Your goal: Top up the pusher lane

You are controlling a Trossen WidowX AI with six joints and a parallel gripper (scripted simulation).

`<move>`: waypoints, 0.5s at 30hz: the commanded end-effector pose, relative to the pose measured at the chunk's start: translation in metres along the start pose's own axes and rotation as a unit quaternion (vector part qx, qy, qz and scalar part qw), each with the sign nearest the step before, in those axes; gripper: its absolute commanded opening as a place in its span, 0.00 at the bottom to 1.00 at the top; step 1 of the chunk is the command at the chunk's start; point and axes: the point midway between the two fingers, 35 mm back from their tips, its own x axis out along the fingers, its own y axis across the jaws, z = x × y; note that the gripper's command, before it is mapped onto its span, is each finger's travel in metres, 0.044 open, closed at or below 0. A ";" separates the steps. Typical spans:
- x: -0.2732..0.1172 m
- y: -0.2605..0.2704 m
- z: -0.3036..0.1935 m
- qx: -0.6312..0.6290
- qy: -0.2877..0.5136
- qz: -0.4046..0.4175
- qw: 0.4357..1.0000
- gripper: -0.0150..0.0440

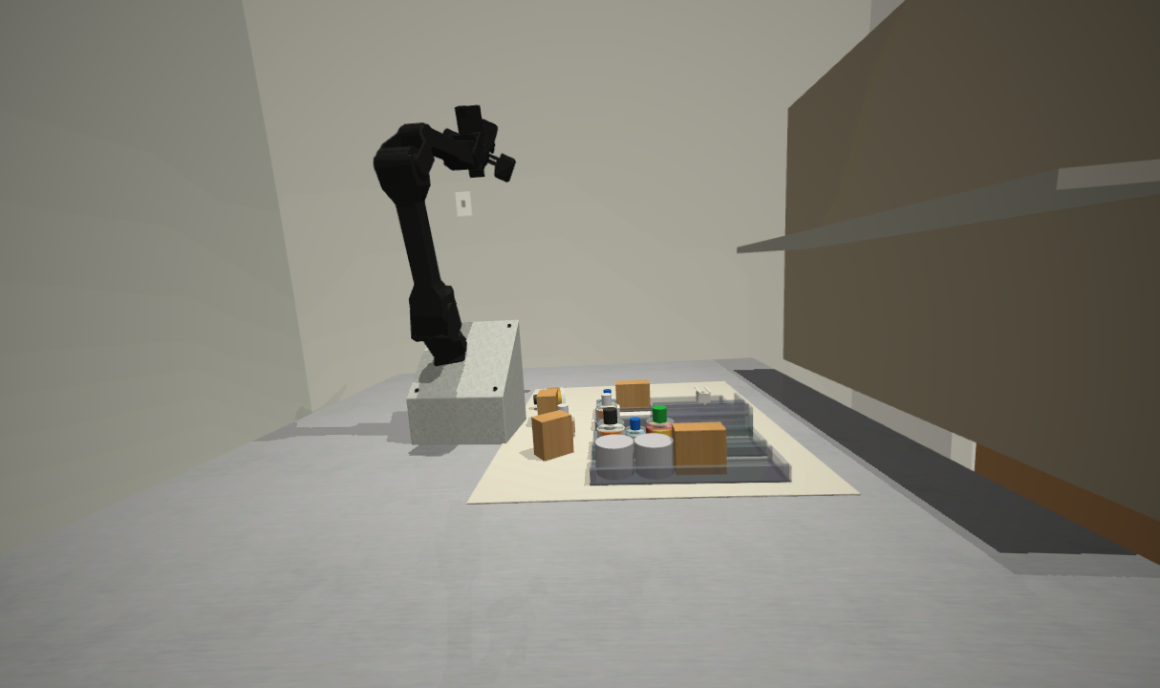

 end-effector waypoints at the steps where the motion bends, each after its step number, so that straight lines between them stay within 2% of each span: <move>1: -0.015 -0.042 0.006 0.033 -0.005 -0.059 0.998 1.00; 8: -0.071 -0.156 0.005 0.127 -0.015 -0.219 0.967 1.00; 15: -0.151 -0.251 -0.019 0.213 -0.018 -0.370 0.904 1.00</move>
